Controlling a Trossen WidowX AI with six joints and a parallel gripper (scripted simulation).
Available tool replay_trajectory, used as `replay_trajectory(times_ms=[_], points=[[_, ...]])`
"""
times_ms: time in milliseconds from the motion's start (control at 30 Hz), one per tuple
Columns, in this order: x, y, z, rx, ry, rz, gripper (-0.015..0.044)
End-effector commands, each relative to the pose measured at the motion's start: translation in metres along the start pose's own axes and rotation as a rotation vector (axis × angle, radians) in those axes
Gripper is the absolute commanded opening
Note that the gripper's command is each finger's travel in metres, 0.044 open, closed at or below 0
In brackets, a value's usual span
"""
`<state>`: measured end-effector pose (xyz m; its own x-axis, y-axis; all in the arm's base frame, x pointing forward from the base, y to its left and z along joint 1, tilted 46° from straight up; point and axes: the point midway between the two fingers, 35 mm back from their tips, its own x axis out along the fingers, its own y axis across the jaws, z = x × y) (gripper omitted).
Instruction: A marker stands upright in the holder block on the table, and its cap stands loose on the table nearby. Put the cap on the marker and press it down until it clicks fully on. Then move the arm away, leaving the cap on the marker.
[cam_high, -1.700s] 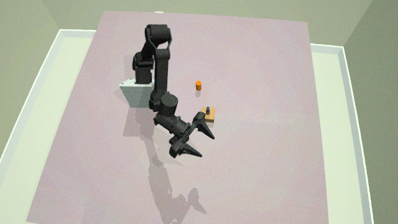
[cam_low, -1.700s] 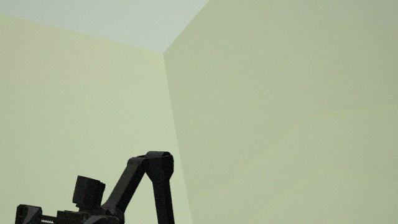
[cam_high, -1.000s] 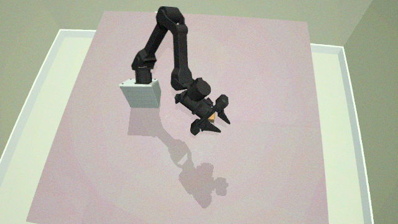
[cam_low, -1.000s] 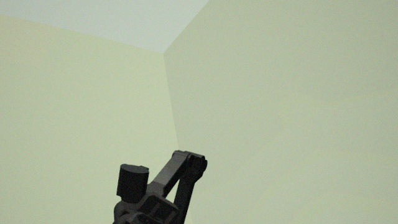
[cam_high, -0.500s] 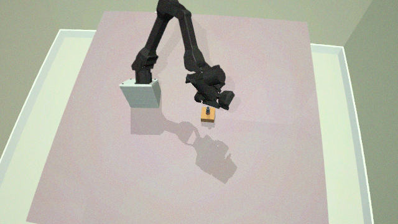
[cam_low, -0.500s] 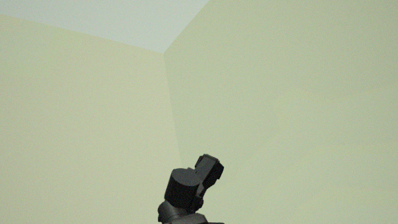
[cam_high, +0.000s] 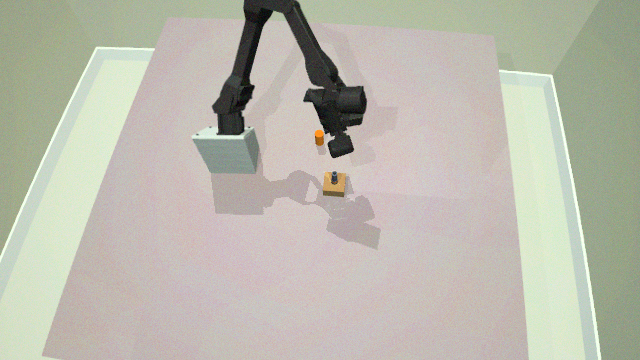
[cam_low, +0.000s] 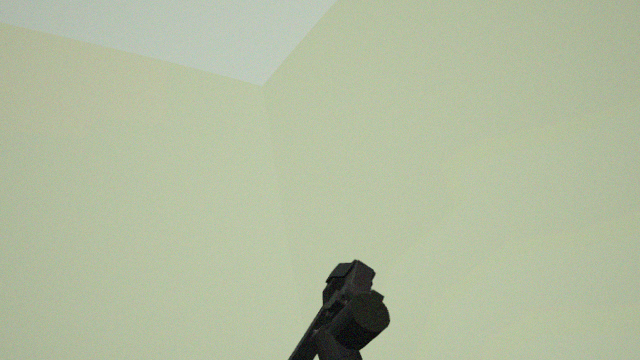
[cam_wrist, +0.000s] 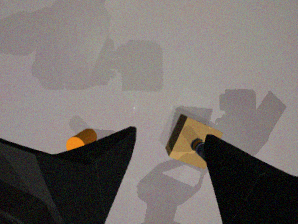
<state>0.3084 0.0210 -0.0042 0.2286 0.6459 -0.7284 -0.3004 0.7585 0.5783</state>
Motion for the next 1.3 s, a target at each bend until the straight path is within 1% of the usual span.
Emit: replay_trajectory(times_ms=[0,133,500,567,667,800,900,1267], points=[[-0.006,0.072,-0.023,0.451,0.187,0.073,0.0239],[-0.011,0.097,-0.034,0.608,0.264,0.071,0.0239],[-0.011,0.099,-0.036,0.612,0.266,0.07,0.0239],[-0.004,0.1,-0.038,0.612,0.266,0.07,0.0239],[0.021,0.104,-0.044,0.612,0.266,0.072,0.0239],[0.023,0.105,-0.045,0.612,0.266,0.072,0.0239],[0.035,0.107,-0.048,0.612,0.266,0.073,0.0239],[0.049,0.109,-0.051,0.612,0.266,0.072,0.0239]])
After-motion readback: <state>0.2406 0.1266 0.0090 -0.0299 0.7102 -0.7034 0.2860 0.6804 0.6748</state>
